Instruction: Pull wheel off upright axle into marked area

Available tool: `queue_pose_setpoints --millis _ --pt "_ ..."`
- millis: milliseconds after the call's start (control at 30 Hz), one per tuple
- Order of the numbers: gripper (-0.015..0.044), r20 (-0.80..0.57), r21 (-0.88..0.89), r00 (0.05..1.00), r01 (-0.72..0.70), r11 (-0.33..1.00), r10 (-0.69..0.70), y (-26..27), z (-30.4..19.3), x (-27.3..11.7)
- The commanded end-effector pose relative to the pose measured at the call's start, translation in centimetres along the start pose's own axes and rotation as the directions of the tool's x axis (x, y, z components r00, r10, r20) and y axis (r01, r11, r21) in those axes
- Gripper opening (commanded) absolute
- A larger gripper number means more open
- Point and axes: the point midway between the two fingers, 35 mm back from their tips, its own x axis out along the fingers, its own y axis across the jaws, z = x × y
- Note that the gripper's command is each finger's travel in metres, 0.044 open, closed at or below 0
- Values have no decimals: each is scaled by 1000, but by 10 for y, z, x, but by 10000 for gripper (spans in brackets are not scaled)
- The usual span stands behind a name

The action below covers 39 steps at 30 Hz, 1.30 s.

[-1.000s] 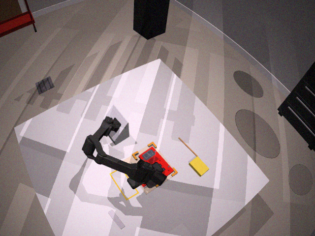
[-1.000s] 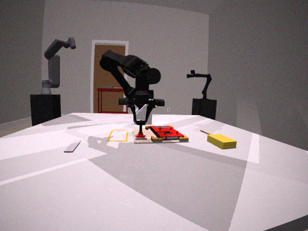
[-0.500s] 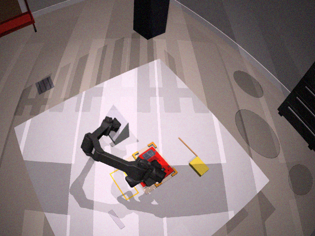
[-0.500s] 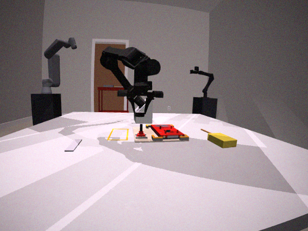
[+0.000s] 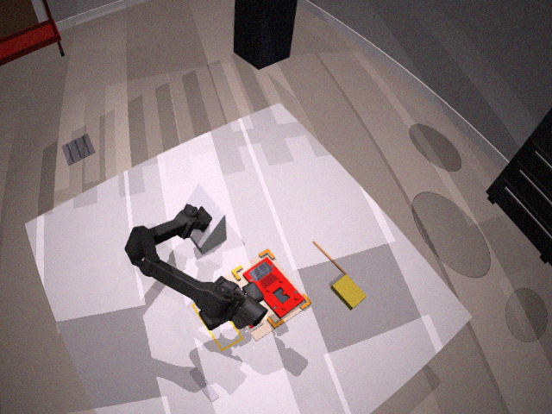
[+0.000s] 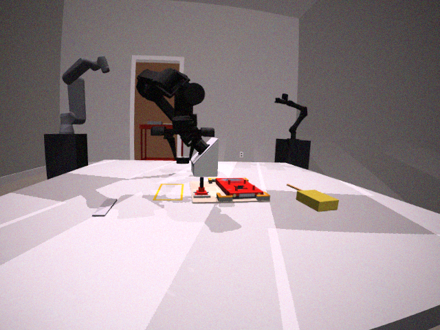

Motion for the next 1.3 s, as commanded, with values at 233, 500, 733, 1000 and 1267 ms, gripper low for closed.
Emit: queue_pose_setpoints --millis 233,500,733,1000,1267 --pt "0 -1 -6 1000 5 1000 -5 -32 -24 -2" --pt "0 -1 -6 1000 7 1000 -7 -41 -32 2" --pt "0 -1 -5 1000 7 1000 -7 -41 -32 18" --pt "0 -1 -5 1000 3 1000 -3 -40 -29 54" --pt "0 0 -5 1000 10 1000 -10 -43 -31 95"
